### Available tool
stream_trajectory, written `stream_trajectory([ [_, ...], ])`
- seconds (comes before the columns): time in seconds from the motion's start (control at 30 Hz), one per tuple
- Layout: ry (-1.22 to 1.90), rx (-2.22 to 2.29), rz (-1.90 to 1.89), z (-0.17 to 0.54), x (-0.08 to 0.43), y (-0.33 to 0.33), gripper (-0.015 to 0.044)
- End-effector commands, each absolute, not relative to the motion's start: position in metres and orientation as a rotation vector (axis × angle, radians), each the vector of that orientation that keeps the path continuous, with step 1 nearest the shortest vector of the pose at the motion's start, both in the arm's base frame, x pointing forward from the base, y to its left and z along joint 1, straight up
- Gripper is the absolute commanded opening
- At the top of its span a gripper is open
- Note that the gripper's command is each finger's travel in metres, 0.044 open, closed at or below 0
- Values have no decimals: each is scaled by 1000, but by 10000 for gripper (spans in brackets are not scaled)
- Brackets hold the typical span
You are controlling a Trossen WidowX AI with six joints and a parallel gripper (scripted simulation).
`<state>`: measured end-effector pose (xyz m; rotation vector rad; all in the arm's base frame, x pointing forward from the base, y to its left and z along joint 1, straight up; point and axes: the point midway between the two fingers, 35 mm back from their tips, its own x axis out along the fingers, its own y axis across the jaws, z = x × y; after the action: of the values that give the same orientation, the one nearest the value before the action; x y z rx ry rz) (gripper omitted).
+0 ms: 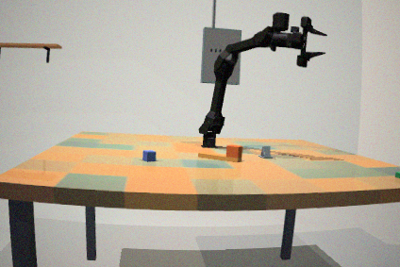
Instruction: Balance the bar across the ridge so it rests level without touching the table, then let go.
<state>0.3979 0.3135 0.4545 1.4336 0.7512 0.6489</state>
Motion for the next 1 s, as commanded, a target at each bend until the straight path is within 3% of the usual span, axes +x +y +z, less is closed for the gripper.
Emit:
stream_trajectory([
  [0.0,813,1498,432,413,423,286,315],
  [0.47,911,1674,-314,291,452,170,315],
  [0.97,867,1759,-1150,193,403,43,315],
])
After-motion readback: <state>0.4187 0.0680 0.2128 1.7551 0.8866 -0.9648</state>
